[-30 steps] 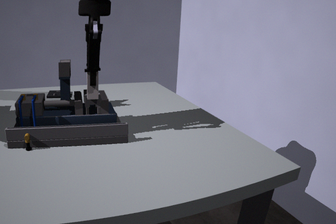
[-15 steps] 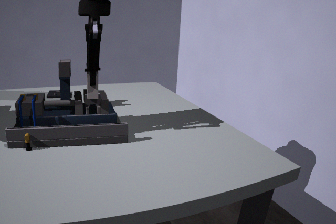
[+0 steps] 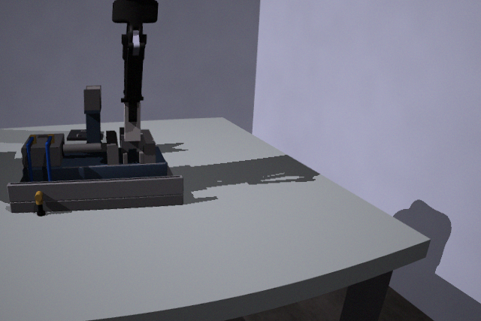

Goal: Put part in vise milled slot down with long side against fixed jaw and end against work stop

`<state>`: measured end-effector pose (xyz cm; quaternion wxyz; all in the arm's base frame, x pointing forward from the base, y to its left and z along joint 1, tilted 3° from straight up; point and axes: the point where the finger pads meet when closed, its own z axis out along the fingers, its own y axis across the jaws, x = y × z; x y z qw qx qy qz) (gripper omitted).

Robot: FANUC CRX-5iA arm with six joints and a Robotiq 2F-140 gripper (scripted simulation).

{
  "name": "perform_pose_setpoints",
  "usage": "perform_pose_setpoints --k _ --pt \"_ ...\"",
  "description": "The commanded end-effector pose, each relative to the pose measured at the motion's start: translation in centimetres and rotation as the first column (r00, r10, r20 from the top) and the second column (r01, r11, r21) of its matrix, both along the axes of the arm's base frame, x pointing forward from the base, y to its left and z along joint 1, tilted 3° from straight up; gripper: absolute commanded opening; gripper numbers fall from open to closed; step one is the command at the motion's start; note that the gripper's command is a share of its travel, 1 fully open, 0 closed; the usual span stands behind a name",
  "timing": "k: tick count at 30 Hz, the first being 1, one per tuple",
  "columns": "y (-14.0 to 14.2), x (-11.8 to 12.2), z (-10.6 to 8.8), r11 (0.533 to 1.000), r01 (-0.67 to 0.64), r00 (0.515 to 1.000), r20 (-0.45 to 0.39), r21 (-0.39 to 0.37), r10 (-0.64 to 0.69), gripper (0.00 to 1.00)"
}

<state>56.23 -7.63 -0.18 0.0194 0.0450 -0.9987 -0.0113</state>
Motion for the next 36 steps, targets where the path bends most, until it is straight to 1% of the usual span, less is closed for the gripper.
perform_pose_setpoints --k 1,36 --pt "0.09 0.01 0.02 1.000 0.000 1.000 0.000 0.000 0.000 0.00" --pt "0.96 -0.07 0.04 1.000 0.000 1.000 0.000 0.000 0.000 0.00"
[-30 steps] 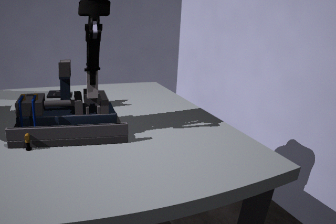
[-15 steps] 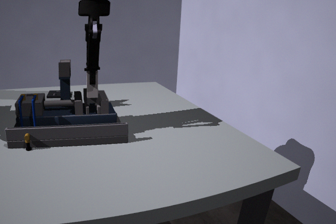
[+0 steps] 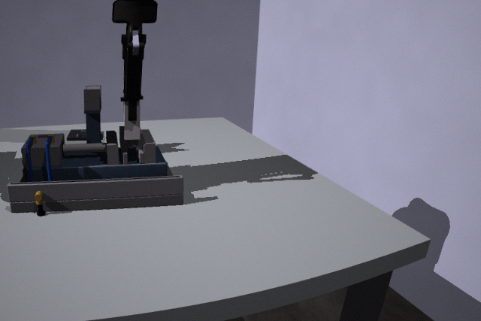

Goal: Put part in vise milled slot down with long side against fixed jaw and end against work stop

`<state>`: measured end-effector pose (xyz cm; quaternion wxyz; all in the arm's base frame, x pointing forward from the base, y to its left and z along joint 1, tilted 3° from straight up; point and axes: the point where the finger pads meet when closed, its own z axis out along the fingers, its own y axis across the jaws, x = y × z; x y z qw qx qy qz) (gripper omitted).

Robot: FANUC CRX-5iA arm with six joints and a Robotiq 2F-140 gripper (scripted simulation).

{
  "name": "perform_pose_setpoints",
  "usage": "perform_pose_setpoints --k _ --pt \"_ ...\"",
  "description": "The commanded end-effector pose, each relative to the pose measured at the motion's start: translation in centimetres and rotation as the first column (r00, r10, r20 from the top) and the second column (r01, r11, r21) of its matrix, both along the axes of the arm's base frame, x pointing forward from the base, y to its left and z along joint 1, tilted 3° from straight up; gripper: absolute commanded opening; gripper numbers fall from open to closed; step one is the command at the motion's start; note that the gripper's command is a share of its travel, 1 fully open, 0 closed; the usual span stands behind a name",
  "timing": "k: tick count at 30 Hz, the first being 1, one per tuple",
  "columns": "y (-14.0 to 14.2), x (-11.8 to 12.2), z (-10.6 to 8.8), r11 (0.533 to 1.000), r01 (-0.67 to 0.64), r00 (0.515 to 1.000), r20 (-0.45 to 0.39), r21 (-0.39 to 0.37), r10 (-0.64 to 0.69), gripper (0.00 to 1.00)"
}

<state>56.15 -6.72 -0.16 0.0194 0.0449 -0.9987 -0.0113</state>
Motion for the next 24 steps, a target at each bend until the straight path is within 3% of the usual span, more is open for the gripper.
perform_pose_setpoints --k 1,24 --pt "0.07 0.01 0.02 1.000 0.000 1.000 0.000 0.000 0.000 0.00" --pt "0.44 -0.02 0.03 1.000 0.000 1.000 0.000 0.000 0.000 0.00"
